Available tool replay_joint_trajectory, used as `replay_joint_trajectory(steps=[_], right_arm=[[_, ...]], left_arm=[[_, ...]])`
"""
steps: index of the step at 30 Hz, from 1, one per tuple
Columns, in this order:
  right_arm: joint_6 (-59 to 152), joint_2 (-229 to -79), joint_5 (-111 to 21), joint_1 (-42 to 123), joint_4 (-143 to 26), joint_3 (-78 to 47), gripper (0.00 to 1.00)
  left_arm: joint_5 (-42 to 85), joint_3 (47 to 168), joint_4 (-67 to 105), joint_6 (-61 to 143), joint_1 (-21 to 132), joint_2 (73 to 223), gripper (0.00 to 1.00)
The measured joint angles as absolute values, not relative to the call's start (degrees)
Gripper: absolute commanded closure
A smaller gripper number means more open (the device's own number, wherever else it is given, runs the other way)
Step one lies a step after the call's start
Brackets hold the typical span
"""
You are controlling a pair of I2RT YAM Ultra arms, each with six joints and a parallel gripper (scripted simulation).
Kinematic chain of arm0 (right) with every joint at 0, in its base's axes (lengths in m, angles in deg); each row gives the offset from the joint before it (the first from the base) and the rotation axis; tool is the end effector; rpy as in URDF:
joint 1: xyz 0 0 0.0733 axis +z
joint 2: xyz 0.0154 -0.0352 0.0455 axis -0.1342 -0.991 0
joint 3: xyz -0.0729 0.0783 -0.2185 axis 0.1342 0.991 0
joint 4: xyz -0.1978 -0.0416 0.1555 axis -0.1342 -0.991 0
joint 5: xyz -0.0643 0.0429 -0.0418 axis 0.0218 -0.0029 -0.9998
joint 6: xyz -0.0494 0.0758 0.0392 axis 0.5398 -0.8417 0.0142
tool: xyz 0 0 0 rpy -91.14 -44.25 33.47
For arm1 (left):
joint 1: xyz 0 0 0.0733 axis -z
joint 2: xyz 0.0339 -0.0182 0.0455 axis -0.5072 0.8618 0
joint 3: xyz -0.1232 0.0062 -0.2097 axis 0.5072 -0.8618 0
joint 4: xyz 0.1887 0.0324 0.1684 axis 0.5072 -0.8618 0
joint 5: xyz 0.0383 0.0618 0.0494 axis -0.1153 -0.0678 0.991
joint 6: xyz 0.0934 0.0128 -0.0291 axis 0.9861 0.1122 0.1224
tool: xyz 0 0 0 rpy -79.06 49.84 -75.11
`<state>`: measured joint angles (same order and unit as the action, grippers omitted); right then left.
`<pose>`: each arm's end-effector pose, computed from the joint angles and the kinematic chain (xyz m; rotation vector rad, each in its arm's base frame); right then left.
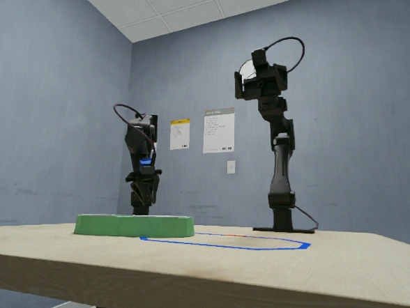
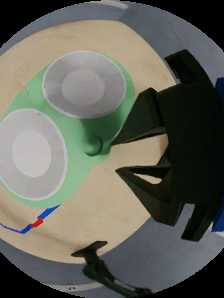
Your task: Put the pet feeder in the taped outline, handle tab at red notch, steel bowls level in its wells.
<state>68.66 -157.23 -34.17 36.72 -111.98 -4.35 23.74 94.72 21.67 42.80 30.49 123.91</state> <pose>0.2234 0.1525 0.1446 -1.3194 2.7151 0.4188 0.3022 0.0008 0.3813 0.0015 1.5679 -0.0004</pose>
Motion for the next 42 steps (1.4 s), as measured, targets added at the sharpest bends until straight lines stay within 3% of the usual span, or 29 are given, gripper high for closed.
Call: replay_joint_trajectory(steps=[19, 42], right_arm=[[110.5, -157.62, -33.99, 37.66, -110.63, -3.83, 0.7], [114.52, -159.04, -33.27, 37.53, -105.86, 0.15, 0.7]], left_arm=[[23.74, 94.72, 21.67, 42.8, 30.49, 123.91, 0.0], [23.74, 94.72, 21.67, 42.8, 30.49, 123.91, 0.0]])
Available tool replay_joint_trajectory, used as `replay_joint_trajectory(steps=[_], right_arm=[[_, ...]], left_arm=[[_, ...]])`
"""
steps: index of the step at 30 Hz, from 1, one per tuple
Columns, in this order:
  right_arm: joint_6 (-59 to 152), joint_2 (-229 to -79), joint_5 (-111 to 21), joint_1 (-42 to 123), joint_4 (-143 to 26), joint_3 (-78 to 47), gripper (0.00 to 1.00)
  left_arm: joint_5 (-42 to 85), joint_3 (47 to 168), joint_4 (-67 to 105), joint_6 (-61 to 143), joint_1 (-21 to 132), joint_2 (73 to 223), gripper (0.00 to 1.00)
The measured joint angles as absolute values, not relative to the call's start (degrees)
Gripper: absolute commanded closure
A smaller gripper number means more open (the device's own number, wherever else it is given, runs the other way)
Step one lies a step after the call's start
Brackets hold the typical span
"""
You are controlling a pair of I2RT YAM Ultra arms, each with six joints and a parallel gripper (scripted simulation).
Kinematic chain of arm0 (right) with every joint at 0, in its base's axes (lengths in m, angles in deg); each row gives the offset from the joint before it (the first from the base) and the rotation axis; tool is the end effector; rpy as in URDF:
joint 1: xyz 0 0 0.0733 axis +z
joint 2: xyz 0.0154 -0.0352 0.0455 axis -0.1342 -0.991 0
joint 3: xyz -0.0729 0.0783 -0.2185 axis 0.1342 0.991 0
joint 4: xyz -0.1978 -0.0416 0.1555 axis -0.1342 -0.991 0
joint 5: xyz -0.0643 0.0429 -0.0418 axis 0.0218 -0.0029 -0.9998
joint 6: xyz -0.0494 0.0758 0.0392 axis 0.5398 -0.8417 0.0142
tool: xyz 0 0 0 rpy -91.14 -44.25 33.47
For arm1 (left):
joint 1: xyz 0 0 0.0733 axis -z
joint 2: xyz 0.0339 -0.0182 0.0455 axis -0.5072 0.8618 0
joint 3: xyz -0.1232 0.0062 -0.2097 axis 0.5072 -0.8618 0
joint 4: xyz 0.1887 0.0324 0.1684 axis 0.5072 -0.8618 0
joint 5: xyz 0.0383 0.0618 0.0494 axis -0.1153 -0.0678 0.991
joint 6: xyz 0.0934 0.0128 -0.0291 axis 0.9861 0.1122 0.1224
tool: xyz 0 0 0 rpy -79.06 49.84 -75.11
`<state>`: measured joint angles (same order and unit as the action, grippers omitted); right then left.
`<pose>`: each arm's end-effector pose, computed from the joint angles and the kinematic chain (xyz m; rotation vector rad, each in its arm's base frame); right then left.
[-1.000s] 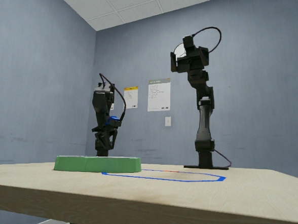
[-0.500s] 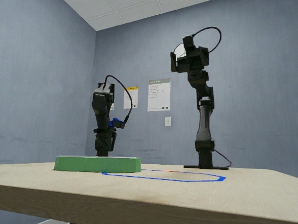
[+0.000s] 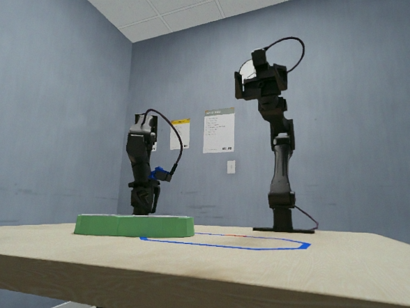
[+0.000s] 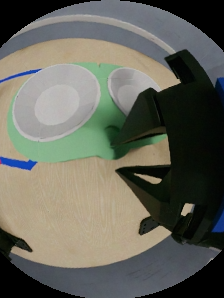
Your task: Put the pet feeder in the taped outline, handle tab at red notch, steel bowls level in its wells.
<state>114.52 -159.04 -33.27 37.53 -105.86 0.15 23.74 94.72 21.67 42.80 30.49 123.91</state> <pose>0.2203 0.1567 0.1190 -2.2180 1.9102 0.3457 0.3022 0.0008 0.3813 0.0015 1.5679 -0.0004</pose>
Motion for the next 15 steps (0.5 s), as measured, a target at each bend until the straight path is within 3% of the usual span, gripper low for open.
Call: replay_joint_trajectory(steps=[15], right_arm=[[114.06, -160.5, -33.36, 37.64, -101.38, 2.99, 0.7]], left_arm=[[23.74, 94.72, 21.67, 42.8, 30.49, 123.91, 0.0]])
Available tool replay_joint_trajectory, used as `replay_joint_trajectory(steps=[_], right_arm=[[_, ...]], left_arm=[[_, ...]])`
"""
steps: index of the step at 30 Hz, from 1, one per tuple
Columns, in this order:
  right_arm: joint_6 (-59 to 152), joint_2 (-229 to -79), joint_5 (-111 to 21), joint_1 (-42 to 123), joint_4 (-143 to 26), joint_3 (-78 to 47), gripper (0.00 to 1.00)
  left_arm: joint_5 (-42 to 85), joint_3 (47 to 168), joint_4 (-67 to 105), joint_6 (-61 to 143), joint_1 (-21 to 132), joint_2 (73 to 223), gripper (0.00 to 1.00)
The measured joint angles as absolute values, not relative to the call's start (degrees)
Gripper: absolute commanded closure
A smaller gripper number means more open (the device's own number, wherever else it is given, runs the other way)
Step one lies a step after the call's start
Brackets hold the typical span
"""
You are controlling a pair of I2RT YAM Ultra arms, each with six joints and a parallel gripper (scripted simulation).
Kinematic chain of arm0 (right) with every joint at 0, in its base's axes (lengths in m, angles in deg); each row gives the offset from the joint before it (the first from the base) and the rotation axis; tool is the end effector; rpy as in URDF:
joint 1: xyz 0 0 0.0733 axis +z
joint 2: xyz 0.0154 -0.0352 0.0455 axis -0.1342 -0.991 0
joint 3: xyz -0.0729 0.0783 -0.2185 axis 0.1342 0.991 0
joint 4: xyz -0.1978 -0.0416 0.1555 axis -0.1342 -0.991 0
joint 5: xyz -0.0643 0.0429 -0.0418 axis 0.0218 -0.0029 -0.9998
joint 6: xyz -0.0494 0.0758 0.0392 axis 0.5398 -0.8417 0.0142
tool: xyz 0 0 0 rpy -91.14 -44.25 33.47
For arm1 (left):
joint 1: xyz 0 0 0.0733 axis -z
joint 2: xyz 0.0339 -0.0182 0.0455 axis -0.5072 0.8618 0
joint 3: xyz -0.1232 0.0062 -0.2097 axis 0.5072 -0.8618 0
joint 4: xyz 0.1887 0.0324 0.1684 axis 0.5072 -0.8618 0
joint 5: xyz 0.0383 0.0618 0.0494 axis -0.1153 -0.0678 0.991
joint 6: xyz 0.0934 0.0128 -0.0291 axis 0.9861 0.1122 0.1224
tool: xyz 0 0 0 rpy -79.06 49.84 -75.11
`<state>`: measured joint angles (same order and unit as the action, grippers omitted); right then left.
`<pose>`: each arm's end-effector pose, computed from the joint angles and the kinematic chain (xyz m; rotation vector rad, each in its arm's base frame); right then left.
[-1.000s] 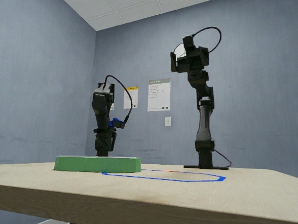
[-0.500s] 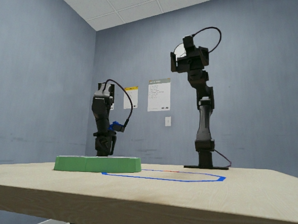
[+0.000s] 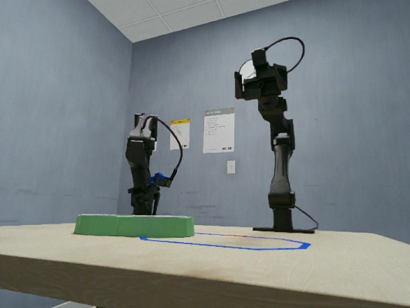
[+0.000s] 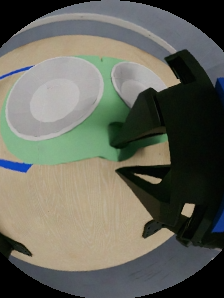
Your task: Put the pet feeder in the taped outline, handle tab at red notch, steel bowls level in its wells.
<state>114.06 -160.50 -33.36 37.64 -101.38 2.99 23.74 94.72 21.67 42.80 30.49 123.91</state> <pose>0.2200 0.1570 0.1017 -2.2117 1.9159 0.3433 0.3022 0.0008 0.3813 0.0015 1.5679 -0.0004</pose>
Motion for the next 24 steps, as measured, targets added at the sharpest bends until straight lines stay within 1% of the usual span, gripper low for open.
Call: replay_joint_trajectory(steps=[24], right_arm=[[113.89, -160.5, -33.4, 37.64, -101.05, 2.99, 0.75]], left_arm=[[23.74, 94.72, 21.67, 42.8, 30.49, 123.91, 0.0]])
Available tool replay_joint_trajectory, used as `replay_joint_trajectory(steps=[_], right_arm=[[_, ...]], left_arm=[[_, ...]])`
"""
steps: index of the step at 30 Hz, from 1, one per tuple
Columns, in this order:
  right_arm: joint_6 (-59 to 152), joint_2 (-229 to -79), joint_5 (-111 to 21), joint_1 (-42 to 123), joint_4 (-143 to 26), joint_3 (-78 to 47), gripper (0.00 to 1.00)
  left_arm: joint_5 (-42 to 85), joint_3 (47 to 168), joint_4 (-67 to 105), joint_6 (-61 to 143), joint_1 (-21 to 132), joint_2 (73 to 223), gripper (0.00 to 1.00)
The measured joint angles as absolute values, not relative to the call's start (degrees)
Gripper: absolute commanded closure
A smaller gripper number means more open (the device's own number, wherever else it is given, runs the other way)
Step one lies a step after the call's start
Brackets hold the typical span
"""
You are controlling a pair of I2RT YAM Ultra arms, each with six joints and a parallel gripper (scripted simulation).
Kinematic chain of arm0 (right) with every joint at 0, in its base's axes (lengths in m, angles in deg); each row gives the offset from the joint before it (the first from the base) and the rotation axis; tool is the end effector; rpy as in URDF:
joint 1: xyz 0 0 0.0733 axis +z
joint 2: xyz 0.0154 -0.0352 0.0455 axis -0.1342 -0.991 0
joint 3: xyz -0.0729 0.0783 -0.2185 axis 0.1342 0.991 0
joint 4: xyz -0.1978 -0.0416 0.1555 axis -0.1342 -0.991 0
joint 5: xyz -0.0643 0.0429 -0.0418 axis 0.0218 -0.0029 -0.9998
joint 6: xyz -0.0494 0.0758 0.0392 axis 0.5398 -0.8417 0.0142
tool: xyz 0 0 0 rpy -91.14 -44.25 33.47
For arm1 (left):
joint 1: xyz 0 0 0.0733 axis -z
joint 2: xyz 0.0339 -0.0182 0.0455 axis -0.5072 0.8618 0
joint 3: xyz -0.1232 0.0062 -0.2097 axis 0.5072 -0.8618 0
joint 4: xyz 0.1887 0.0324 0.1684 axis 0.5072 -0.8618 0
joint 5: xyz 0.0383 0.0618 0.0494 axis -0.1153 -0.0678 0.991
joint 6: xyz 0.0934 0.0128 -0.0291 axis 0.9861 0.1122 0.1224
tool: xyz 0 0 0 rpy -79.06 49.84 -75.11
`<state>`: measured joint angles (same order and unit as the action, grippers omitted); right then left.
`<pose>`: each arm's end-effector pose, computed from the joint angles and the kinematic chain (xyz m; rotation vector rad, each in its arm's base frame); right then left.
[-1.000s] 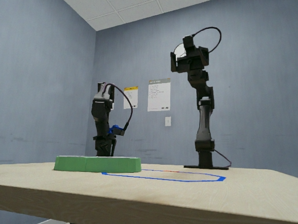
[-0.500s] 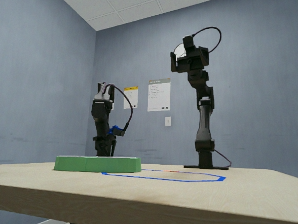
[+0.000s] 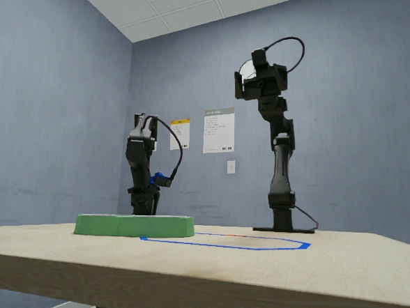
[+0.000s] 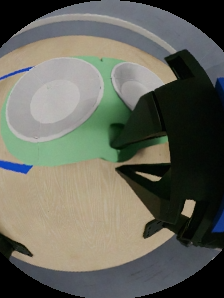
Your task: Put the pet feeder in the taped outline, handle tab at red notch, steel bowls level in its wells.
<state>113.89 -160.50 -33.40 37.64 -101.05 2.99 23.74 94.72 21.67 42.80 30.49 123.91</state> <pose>0.2209 0.1574 0.1018 -2.2063 1.9154 0.3395 0.3022 0.0008 0.3813 0.0015 1.5679 -0.0004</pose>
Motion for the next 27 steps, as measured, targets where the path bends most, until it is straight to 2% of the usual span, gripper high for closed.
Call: replay_joint_trajectory(steps=[27], right_arm=[[113.89, -160.5, -33.47, 37.64, -100.86, 2.9, 0.81]], left_arm=[[23.74, 94.72, 21.67, 42.8, 30.49, 123.91, 0.0]])
